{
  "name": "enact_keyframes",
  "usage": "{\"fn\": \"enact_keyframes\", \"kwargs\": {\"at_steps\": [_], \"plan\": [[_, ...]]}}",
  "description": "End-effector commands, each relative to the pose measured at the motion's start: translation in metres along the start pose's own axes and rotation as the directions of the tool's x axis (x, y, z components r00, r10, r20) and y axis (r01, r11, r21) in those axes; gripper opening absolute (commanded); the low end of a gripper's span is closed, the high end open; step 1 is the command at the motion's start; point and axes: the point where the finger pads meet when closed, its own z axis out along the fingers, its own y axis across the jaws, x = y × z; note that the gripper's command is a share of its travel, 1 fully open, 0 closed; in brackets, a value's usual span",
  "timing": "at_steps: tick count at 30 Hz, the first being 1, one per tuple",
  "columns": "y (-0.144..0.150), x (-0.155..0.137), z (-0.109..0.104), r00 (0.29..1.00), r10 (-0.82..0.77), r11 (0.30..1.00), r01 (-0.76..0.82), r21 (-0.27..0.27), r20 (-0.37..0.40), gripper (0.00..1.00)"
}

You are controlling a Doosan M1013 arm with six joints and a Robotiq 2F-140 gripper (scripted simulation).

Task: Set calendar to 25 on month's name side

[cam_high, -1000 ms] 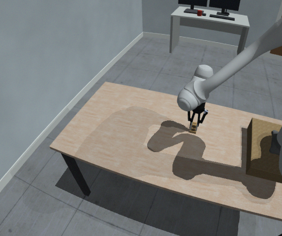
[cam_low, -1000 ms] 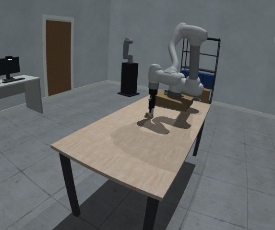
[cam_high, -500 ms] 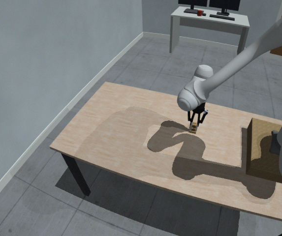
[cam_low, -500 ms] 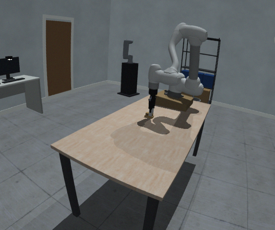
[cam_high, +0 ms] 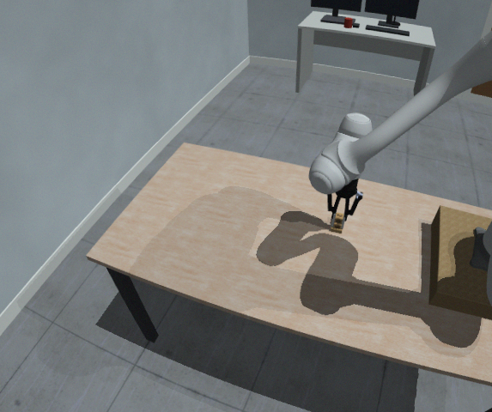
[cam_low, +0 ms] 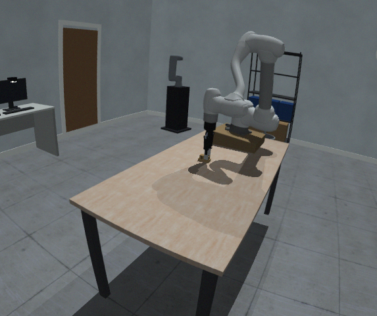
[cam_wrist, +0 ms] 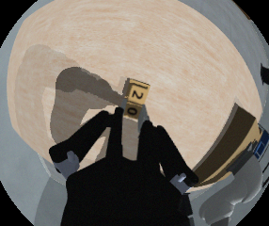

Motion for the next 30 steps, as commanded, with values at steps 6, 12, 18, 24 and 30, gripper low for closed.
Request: {"fn": "enact_keyframes", "kwargs": {"at_steps": [6,12,18,24,30], "plan": [[0.0000,0.0000,-0.0001,1.000,0.000,1.000,0.000,0.000,0.000,0.24],[0.0000,0.0000,-0.0001,1.000,0.000,1.000,0.000,0.000,0.000,0.24],[0.0000,0.0000,-0.0001,1.000,0.000,1.000,0.000,0.000,0.000,0.24],[0.0000,0.0000,-0.0001,1.000,0.000,1.000,0.000,0.000,0.000,0.26],[0.0000,0.0000,-0.0001,1.000,0.000,1.000,0.000,0.000,0.000,0.29]]}}
